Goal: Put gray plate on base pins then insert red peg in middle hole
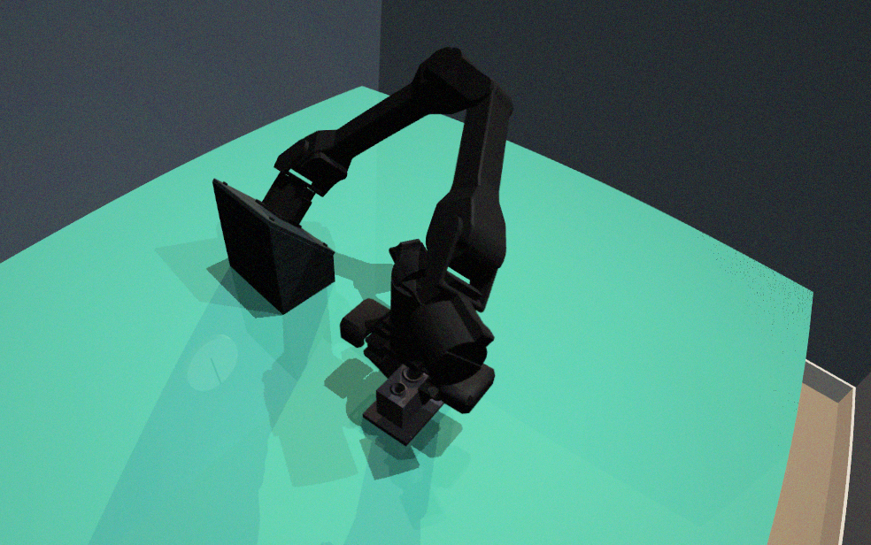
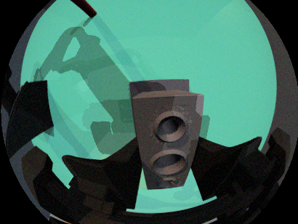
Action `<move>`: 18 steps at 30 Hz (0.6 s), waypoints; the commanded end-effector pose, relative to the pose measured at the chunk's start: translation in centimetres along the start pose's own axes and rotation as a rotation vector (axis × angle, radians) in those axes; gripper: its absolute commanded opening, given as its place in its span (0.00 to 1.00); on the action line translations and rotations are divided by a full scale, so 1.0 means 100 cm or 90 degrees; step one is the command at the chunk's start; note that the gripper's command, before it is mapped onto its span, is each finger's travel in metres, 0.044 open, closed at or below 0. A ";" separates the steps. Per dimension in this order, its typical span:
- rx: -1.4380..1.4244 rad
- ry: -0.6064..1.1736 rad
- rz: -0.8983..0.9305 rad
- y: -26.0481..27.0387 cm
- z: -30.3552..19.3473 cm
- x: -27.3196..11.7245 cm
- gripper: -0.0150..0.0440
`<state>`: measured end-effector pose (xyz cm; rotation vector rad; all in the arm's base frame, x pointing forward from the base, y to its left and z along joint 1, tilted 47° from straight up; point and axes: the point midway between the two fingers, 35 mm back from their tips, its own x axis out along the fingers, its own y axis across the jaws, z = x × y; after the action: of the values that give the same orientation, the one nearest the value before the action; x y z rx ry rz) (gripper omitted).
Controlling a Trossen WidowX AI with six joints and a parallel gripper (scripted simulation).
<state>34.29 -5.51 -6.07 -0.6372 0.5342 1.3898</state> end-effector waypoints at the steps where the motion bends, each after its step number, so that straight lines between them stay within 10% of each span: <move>1: 0.000 0.000 0.000 0.000 0.000 0.000 0.25; 18: 0.000 0.000 0.000 0.000 0.000 0.000 0.92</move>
<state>34.29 -5.53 -6.07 -0.6371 0.5347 1.3894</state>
